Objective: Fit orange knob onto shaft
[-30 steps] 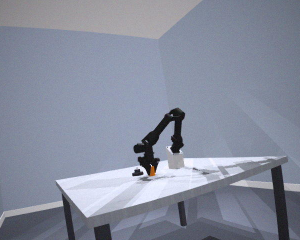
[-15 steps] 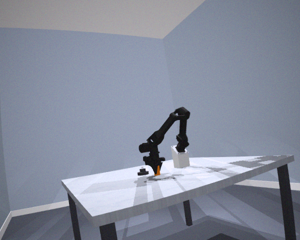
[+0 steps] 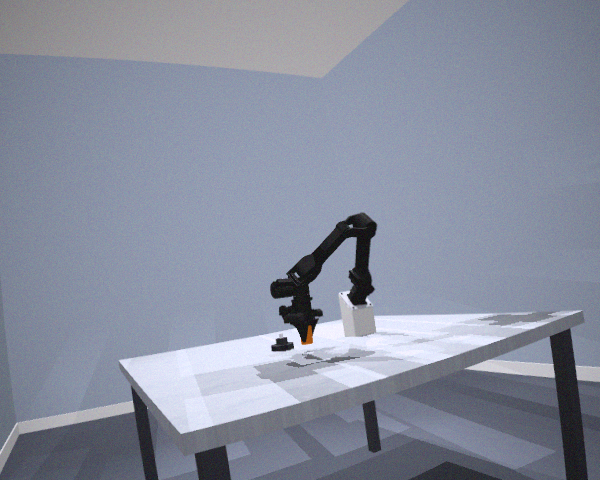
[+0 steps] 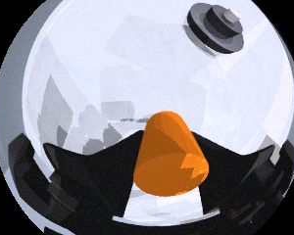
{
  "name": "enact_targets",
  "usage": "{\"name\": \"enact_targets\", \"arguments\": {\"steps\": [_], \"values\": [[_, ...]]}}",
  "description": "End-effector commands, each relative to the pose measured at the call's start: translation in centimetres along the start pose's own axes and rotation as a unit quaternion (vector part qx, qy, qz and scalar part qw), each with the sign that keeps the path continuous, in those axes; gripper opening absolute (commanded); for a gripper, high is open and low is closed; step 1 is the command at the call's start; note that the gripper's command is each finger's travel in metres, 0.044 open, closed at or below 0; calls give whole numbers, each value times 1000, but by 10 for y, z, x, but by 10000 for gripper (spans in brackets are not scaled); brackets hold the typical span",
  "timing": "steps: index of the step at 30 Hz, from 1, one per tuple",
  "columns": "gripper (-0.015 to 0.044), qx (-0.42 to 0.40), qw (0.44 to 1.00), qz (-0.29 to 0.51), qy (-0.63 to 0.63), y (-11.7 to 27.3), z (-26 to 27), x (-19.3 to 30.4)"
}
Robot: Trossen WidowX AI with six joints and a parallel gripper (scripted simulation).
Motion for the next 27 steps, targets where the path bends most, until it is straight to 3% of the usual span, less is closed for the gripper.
{"name": "enact_targets", "arguments": {"steps": [1, 27], "values": [[0, -6, 1000, -5, 2, 14, 5, -1], [0, 9, 1000, -4, -16, 94, 9, -7]]}}
Point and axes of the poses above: the point midway between the two fingers, 35 mm back from their tips, its own y axis back along the fingers, its own z axis across the jaws, x = y × z, the point moved 6 cm from there along y, back along the fingers, and after that the axes turned 10 degrees about -y, right-handed, at the moved point
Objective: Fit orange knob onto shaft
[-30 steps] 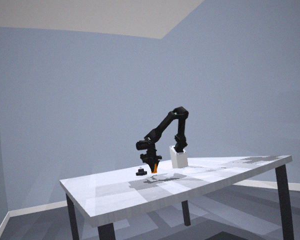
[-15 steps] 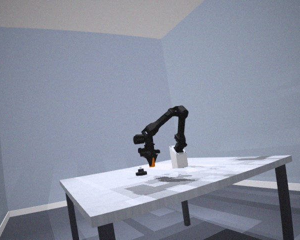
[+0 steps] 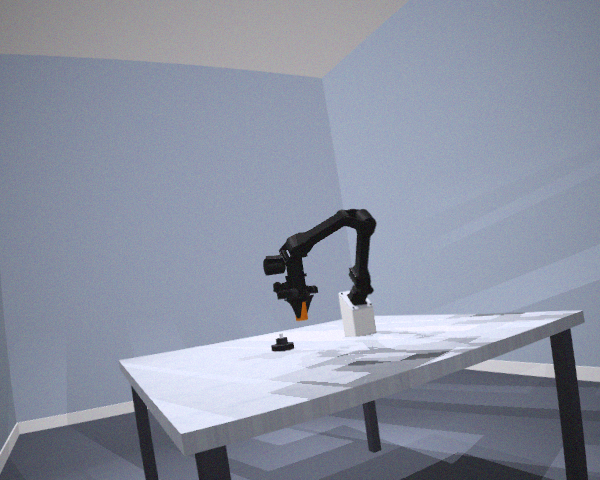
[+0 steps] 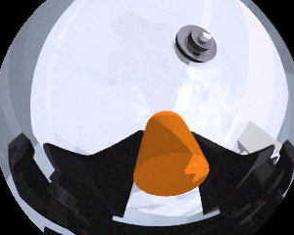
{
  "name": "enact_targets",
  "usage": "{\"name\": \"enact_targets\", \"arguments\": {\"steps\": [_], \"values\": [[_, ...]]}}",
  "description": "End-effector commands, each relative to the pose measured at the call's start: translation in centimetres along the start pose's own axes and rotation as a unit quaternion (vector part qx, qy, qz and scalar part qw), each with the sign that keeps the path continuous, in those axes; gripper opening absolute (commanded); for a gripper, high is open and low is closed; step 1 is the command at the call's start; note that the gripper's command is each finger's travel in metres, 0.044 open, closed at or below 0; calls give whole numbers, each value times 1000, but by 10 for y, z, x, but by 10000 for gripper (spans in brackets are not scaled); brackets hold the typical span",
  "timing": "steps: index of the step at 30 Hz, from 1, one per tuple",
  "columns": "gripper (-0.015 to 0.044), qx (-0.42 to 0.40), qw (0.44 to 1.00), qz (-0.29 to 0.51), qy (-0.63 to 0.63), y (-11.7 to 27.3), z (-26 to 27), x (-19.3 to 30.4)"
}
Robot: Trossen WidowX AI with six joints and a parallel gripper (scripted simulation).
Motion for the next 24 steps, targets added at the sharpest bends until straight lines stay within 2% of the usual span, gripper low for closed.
{"name": "enact_targets", "arguments": {"steps": [1, 8, 24], "values": [[0, -3, 1000, -3, 0, 15, 1, -1], [0, -1, 1000, 0, -4, 33, -1, 0], [0, -1, 1000, -3, -4, 19, -6, -45]]}}
Point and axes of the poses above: the point midway between the two fingers, 35 mm back from their tips, its own y axis back along the fingers, its own z axis across the jaws, x = y × z, the point moved 6 cm from there along y, back along the fingers, and after that the axes turned 10 degrees about -y, right-handed, at the moved point
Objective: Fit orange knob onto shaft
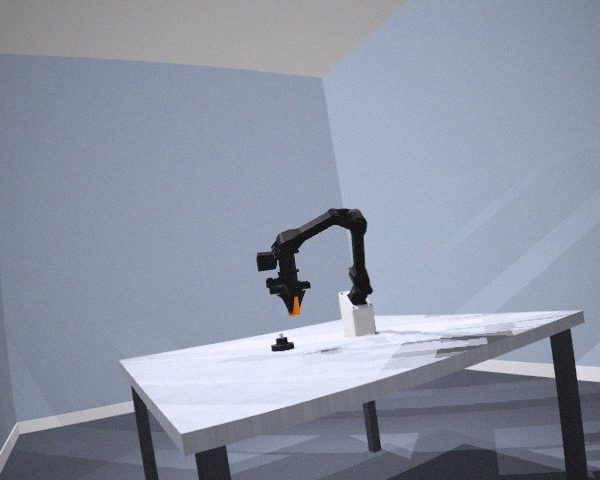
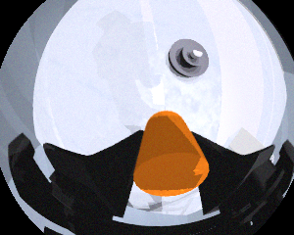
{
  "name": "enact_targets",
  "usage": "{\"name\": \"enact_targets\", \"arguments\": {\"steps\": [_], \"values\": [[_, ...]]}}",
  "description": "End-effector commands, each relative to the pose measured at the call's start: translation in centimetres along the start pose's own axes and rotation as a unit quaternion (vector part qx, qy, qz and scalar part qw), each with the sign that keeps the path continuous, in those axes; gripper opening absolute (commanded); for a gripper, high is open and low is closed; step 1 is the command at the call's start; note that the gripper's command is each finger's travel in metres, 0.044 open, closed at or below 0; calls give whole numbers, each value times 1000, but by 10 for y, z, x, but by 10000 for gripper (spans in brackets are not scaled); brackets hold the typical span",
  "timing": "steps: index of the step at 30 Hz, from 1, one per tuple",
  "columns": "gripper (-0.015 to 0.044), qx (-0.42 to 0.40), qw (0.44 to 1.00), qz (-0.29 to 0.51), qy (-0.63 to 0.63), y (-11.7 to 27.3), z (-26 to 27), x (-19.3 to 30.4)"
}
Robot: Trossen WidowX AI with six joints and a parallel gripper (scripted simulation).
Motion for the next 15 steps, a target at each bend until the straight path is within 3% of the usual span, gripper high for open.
{"name": "enact_targets", "arguments": {"steps": [1, 15], "values": [[0, -3, 1000, -4, 1, -1, -1, -12], [0, -3, 1000, -5, 1, -16, -12, -55]]}}
Point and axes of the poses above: the point midway between the two fingers, 35 mm back from their tips, its own y axis back along the fingers, its own z axis across the jaws, x = y × z, the point moved 6 cm from there along y, back along the fingers, and after that the axes turned 10 degrees about -y, right-handed, at the moved point
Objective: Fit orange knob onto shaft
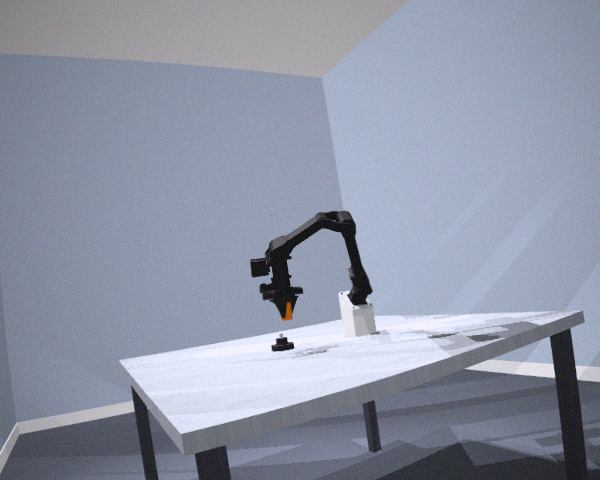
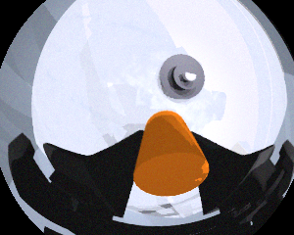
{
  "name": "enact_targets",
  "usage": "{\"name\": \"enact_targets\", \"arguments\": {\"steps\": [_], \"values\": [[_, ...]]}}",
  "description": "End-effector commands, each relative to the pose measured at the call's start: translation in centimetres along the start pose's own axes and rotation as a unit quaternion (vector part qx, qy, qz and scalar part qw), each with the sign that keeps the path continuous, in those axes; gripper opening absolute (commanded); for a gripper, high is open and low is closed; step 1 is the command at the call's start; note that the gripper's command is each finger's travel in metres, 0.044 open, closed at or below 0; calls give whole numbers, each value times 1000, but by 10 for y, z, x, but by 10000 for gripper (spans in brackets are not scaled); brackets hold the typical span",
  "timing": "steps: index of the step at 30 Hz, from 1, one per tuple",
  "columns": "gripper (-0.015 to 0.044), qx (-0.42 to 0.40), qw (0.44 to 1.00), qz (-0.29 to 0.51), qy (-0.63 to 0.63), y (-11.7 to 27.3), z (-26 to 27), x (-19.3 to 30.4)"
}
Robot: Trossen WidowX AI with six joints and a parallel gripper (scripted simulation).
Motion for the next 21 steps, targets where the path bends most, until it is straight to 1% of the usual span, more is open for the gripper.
{"name": "enact_targets", "arguments": {"steps": [1, 21], "values": [[0, -3, 1000, -4, 1, -1, -3, -12], [0, -3, 1000, -3, 2, -24, -27, -64]]}}
Point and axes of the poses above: the point midway between the two fingers, 35 mm back from their tips, its own y axis back along the fingers, its own z axis across the jaws, x = y × z, the point moved 6 cm from there along y, back along the fingers, and after that the axes turned 10 degrees about -y, right-handed, at the moved point
